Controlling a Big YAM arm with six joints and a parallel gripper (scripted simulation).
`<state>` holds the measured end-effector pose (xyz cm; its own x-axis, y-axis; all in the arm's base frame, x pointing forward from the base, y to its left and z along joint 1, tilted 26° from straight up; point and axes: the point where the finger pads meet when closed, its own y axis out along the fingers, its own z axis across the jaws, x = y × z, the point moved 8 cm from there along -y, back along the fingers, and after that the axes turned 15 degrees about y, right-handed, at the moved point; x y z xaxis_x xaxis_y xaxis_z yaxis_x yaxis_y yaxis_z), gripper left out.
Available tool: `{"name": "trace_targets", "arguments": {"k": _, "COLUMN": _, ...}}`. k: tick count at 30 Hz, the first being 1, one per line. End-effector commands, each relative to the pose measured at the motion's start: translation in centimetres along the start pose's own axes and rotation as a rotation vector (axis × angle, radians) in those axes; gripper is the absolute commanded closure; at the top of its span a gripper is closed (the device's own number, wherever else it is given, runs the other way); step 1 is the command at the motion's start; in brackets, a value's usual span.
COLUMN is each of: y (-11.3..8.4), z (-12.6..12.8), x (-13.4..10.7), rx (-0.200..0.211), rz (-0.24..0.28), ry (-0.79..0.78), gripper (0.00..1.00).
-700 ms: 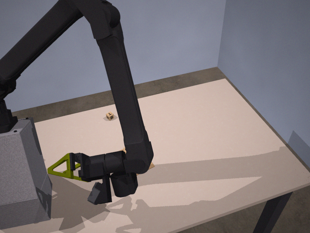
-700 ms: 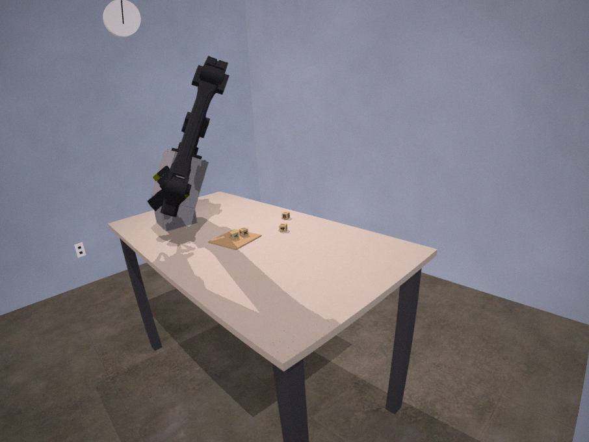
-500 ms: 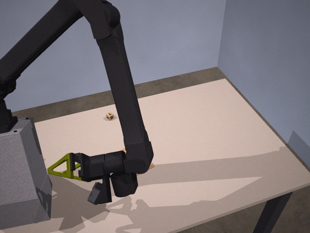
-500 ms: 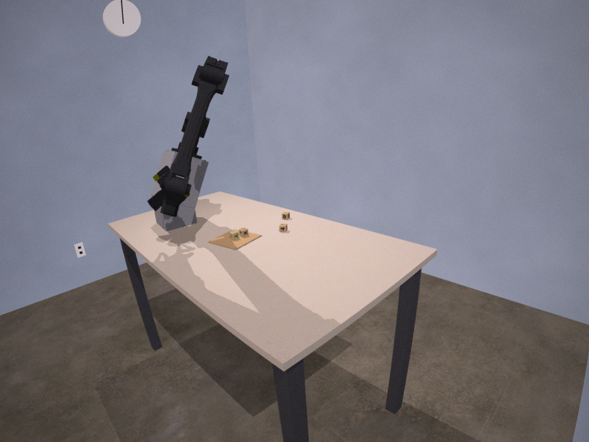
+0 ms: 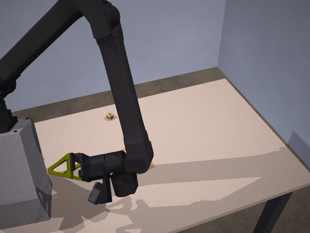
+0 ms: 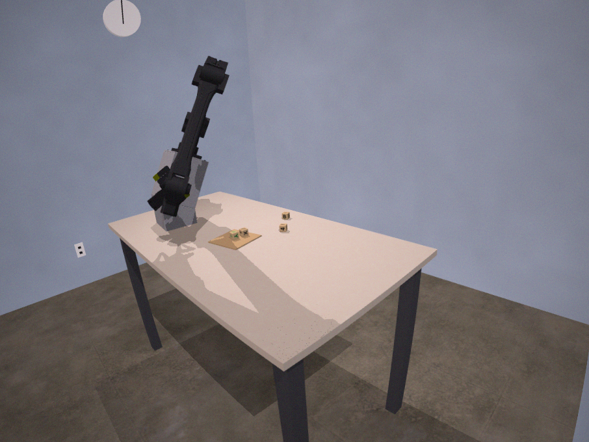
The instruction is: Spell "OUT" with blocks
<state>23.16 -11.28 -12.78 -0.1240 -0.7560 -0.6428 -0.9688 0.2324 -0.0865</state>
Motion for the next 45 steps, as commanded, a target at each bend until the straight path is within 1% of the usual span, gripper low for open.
{"name": "trace_targets", "arguments": {"k": 1, "y": -0.9, "z": -0.1, "x": -0.9, "rx": 0.017, "rz": -0.065, "ry": 0.038, "gripper": 0.00}}
{"name": "trace_targets", "arguments": {"k": 3, "y": -1.4, "z": 0.2, "x": -1.6, "rx": 0.030, "rz": -0.121, "ry": 0.067, "gripper": 0.00}}
{"name": "trace_targets", "arguments": {"k": 5, "y": -2.2, "z": 0.8, "x": -2.7, "rx": 0.054, "rz": -0.207, "ry": 0.109, "gripper": 0.00}}
{"name": "trace_targets", "arguments": {"k": 7, "y": -3.2, "z": 1.6, "x": -4.3, "rx": 0.094, "rz": -0.323, "ry": 0.161, "gripper": 0.00}}
{"name": "trace_targets", "arguments": {"k": 9, "y": -4.3, "z": 2.7, "x": -6.3, "rx": 0.150, "rz": -0.451, "ry": 0.210, "gripper": 0.00}}
{"name": "trace_targets", "arguments": {"k": 11, "y": -5.8, "z": 4.1, "x": -8.8, "rx": 0.215, "rz": -0.562, "ry": 0.238, "gripper": 0.00}}
{"name": "trace_targets", "arguments": {"k": 13, "y": -5.8, "z": 4.1, "x": -8.8, "rx": 0.215, "rz": -0.562, "ry": 0.238, "gripper": 0.00}}
{"name": "trace_targets", "arguments": {"k": 14, "y": -6.0, "z": 4.7, "x": -10.9, "rx": 0.297, "rz": -0.706, "ry": 0.290, "gripper": 0.00}}
{"name": "trace_targets", "arguments": {"k": 15, "y": -6.6, "z": 5.5, "x": -12.6, "rx": 0.345, "rz": -0.767, "ry": 0.294, "gripper": 0.00}}
{"name": "trace_targets", "arguments": {"k": 16, "y": -6.5, "z": 5.5, "x": -12.7, "rx": 0.359, "rz": -0.788, "ry": 0.307, "gripper": 0.00}}
{"name": "trace_targets", "arguments": {"k": 17, "y": -6.8, "z": 6.3, "x": -14.7, "rx": 0.428, "rz": -0.868, "ry": 0.319, "gripper": 0.00}}
{"name": "trace_targets", "arguments": {"k": 18, "y": -6.8, "z": 6.3, "x": -14.7, "rx": 0.428, "rz": -0.868, "ry": 0.319, "gripper": 0.00}}
{"name": "trace_targets", "arguments": {"k": 19, "y": -7.1, "z": 7.1, "x": -16.8, "rx": 0.504, "rz": -0.943, "ry": 0.324, "gripper": 0.00}}
{"name": "trace_targets", "arguments": {"k": 20, "y": -7.3, "z": 7.8, "x": -19.0, "rx": 0.580, "rz": -1.008, "ry": 0.319, "gripper": 0.00}}
{"name": "trace_targets", "arguments": {"k": 21, "y": -7.2, "z": 7.8, "x": -19.0, "rx": 0.586, "rz": -1.013, "ry": 0.322, "gripper": 0.00}}
{"name": "trace_targets", "arguments": {"k": 22, "y": -7.2, "z": 8.6, "x": -21.3, "rx": 0.672, "rz": -1.075, "ry": 0.313, "gripper": 0.00}}
{"name": "trace_targets", "arguments": {"k": 23, "y": -7.2, "z": 8.6, "x": -21.3, "rx": 0.672, "rz": -1.075, "ry": 0.313, "gripper": 0.00}}
{"name": "trace_targets", "arguments": {"k": 24, "y": -7.0, "z": 9.2, "x": -23.7, "rx": 0.761, "rz": -1.129, "ry": 0.297, "gripper": 0.00}}
{"name": "trace_targets", "arguments": {"k": 25, "y": -7.0, "z": 9.2, "x": -23.7, "rx": 0.761, "rz": -1.129, "ry": 0.297, "gripper": 0.00}}
{"name": "trace_targets", "arguments": {"k": 27, "y": -6.2, "z": 10.3, "x": -28.4, "rx": 0.942, "rz": -1.209, "ry": 0.246, "gripper": 0.00}}
{"name": "trace_targets", "arguments": {"k": 30, "y": -6.2, "z": 10.3, "x": -28.4, "rx": 0.942, "rz": -1.209, "ry": 0.246, "gripper": 0.00}}
{"name": "trace_targets", "arguments": {"k": 32, "y": -4.9, "z": 11.1, "x": -32.9, "rx": 1.114, "rz": -1.249, "ry": 0.177, "gripper": 0.00}}
{"name": "trace_targets", "arguments": {"k": 34, "y": -3.3, "z": 11.5, "x": -36.9, "rx": 1.264, "rz": -1.256, "ry": 0.100, "gripper": 0.00}}
{"name": "trace_targets", "arguments": {"k": 35, "y": -3.3, "z": 11.5, "x": -36.9, "rx": 1.264, "rz": -1.256, "ry": 0.100, "gripper": 0.00}}
{"name": "trace_targets", "arguments": {"k": 37, "y": -1.6, "z": 11.5, "x": -40.2, "rx": 1.386, "rz": -1.241, "ry": 0.026, "gripper": 0.00}}
{"name": "trace_targets", "arguments": {"k": 39, "y": -0.1, "z": 11.4, "x": -42.6, "rx": 1.475, "rz": -1.216, "ry": -0.037, "gripper": 0.00}}
{"name": "trace_targets", "arguments": {"k": 41, "y": 0.9, "z": 11.3, "x": -44.3, "rx": 1.535, "rz": -1.191, "ry": -0.083, "gripper": 0.00}}
{"name": "trace_targets", "arguments": {"k": 43, "y": 1.6, "z": 11.2, "x": -45.2, "rx": 1.568, "rz": -1.175, "ry": -0.110, "gripper": 0.00}}
{"name": "trace_targets", "arguments": {"k": 44, "y": 2.0, "z": 12.1, "x": -44.3, "rx": 1.543, "rz": -1.186, "ry": -0.097, "gripper": 0.00}}
{"name": "trace_targets", "arguments": {"k": 45, "y": 2.1, "z": 12.1, "x": -44.5, "rx": 1.547, "rz": -1.184, "ry": -0.101, "gripper": 0.00}}
